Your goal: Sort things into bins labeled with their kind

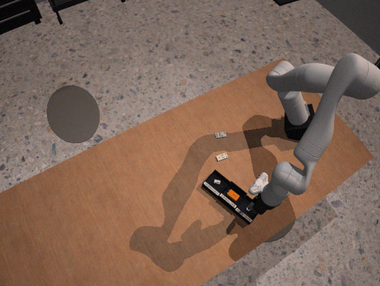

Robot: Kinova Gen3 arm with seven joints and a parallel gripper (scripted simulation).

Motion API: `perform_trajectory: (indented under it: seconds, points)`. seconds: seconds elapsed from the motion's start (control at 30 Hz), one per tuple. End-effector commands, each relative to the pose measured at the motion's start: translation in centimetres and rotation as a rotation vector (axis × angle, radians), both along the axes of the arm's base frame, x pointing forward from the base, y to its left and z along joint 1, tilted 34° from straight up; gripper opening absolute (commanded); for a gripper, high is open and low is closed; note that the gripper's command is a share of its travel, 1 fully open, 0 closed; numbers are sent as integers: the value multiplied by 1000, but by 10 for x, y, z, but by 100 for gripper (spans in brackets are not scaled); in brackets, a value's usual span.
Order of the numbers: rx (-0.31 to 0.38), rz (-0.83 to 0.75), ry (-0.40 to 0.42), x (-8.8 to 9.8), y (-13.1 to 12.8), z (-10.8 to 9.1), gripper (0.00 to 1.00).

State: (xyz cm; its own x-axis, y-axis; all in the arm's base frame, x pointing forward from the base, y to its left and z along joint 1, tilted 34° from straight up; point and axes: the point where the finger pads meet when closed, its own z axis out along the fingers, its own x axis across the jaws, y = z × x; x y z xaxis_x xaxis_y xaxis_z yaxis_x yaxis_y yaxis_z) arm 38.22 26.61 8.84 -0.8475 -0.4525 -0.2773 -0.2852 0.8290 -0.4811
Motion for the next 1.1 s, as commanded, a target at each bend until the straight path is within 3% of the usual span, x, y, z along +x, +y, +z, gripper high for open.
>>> perform_trajectory:
  seconds: [0.0,1.07]
  points:
    - [0,2,-4,-4,5,10,100]
    - [0,0,-5,-54,41,103,100]
